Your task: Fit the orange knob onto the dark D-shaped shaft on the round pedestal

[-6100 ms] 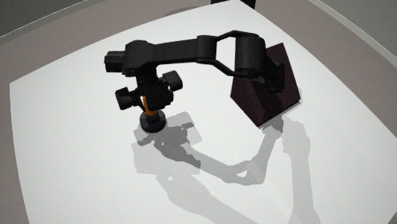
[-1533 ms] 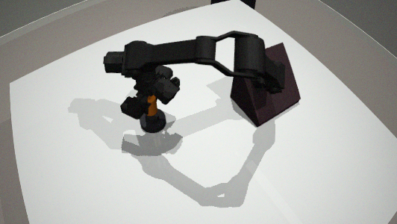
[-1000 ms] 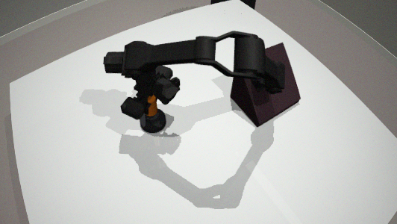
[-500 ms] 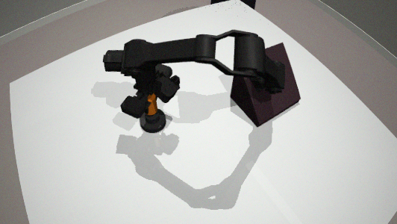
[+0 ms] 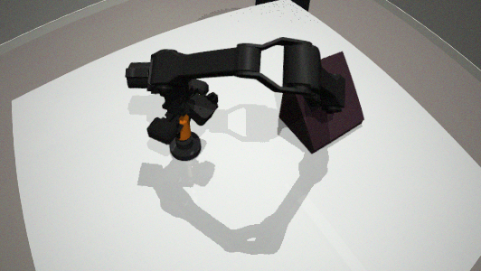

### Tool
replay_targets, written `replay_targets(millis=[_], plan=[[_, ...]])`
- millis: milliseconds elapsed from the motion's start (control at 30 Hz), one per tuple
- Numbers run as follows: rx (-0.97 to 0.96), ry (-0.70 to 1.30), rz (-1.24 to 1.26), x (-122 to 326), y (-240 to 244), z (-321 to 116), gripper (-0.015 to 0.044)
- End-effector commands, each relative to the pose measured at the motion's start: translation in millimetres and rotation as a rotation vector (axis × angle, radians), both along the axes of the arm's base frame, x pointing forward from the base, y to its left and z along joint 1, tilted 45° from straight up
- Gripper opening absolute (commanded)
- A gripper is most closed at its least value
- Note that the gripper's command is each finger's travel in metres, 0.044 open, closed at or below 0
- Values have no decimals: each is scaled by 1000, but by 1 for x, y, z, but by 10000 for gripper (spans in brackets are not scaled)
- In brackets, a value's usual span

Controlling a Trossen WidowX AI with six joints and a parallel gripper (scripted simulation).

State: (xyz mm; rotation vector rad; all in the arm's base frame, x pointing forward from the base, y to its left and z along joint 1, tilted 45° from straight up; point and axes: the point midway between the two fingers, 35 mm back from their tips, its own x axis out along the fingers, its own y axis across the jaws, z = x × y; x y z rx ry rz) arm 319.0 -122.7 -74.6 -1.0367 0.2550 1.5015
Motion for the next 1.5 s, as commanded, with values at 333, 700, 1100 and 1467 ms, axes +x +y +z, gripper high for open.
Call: replay_targets(millis=[333, 700, 1100, 1467], plan=[[-1, -4, -2, 1, 3, -1, 0], [0, -4, -2, 0, 10, -8, 0], [-8, -9, 4, 2, 11, -10, 0], [-8, -9, 4, 2, 11, -10, 210]])
